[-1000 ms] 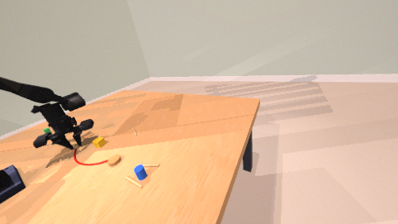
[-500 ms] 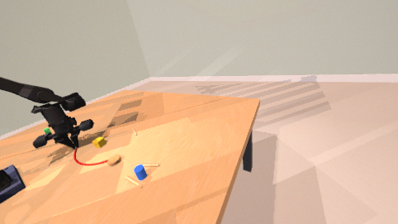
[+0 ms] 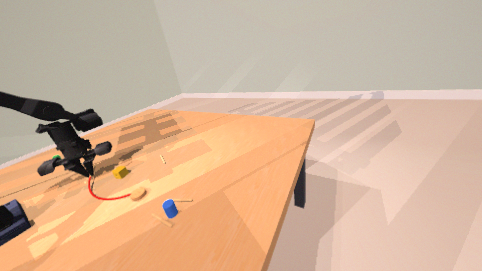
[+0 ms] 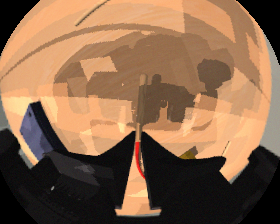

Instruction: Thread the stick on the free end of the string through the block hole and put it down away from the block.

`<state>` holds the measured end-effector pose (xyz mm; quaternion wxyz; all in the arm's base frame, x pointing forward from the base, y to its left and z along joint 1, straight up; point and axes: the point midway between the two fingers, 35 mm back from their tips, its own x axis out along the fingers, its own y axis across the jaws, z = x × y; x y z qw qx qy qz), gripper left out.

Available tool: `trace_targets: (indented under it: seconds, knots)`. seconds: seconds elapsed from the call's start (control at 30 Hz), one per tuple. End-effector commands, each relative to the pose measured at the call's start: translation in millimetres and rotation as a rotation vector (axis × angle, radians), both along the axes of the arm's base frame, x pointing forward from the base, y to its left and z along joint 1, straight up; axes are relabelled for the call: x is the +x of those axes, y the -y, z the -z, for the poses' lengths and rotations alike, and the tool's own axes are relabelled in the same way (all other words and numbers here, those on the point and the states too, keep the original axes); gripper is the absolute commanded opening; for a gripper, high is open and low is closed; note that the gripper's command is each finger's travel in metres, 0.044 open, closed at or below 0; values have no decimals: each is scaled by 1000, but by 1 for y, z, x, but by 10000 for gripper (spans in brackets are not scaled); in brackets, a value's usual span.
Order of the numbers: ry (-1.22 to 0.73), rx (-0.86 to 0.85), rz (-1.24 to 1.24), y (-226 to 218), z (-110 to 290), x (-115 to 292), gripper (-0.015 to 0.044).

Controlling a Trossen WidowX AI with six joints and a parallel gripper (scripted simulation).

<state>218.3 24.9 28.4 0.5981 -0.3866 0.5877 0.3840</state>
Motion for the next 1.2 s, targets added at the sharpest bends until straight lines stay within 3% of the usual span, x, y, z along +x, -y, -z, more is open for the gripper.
trace_targets:
  seconds: [0.0,1.17]
  knots:
    - [10,1,0,0,-7,2,0]
    - [1,0,1,0,-43,-1,0]
